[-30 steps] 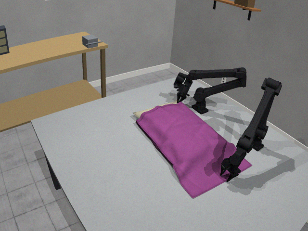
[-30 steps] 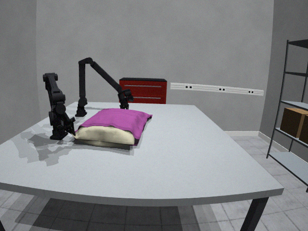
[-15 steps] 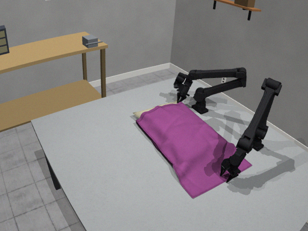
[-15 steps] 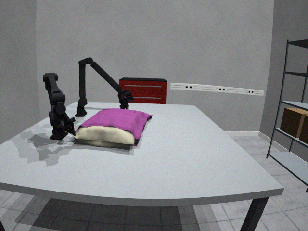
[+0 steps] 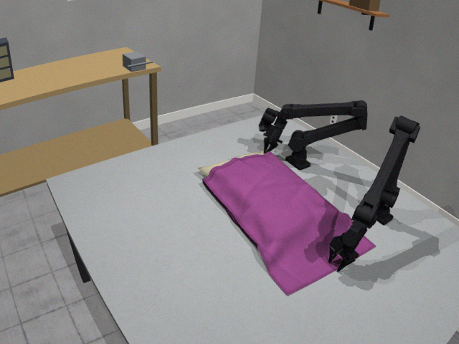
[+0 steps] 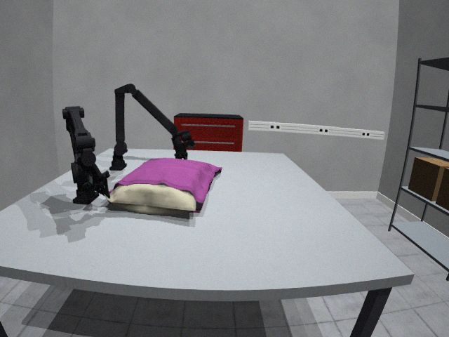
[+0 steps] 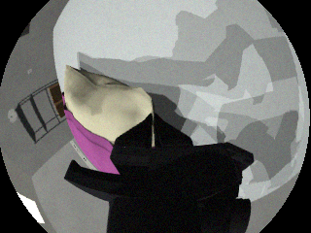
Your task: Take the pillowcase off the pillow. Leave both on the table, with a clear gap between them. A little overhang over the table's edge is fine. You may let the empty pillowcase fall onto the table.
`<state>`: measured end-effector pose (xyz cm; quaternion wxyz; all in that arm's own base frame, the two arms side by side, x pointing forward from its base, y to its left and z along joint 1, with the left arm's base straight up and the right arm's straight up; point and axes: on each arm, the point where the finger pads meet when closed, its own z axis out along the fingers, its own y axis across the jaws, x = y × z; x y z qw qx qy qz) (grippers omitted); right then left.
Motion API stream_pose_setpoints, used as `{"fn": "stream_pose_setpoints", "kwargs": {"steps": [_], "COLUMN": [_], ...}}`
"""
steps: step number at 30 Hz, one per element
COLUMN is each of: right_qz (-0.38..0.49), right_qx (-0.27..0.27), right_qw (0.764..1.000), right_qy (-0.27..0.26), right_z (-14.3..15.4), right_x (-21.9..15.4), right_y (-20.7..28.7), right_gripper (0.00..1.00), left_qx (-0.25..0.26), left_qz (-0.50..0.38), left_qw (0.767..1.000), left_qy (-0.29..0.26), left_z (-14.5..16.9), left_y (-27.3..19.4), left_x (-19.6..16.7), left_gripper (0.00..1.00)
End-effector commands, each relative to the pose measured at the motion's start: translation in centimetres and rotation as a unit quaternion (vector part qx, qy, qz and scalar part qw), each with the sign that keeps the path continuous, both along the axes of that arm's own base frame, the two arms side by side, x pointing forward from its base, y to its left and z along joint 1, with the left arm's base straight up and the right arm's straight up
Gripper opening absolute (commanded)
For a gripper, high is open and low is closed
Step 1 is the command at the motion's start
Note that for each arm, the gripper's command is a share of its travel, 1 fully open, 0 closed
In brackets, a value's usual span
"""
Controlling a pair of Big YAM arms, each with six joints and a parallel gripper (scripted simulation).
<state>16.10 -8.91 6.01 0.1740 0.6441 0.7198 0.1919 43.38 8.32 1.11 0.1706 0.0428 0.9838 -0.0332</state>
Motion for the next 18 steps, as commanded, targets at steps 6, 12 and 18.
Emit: {"fn": "stream_pose_setpoints", "kwargs": {"steps": [6,12,18], "right_qz": [0.005,0.005,0.005], "right_qx": [-0.008,-0.008,-0.008], "right_qw": [1.0,1.0,1.0], "right_qy": [-0.006,-0.006,-0.006], "right_z": [0.86,0.86,0.86], "right_x": [0.39,0.39,0.39], "right_y": [-0.25,-0.25,-0.25], "right_gripper": [0.02,0.02,0.02], "left_qx": [-0.014,-0.013,-0.011], "left_qz": [0.001,0.001,0.001], "left_qw": [0.999,0.999,0.999], "left_qy": [0.038,0.038,0.036], "left_z": [-2.55,-2.54,-2.44], "left_y": [-0.89,-0.86,-0.62], "left_x": [-1.92,-1.9,-1.75], "left_gripper": [0.47,0.38,0.34]}}
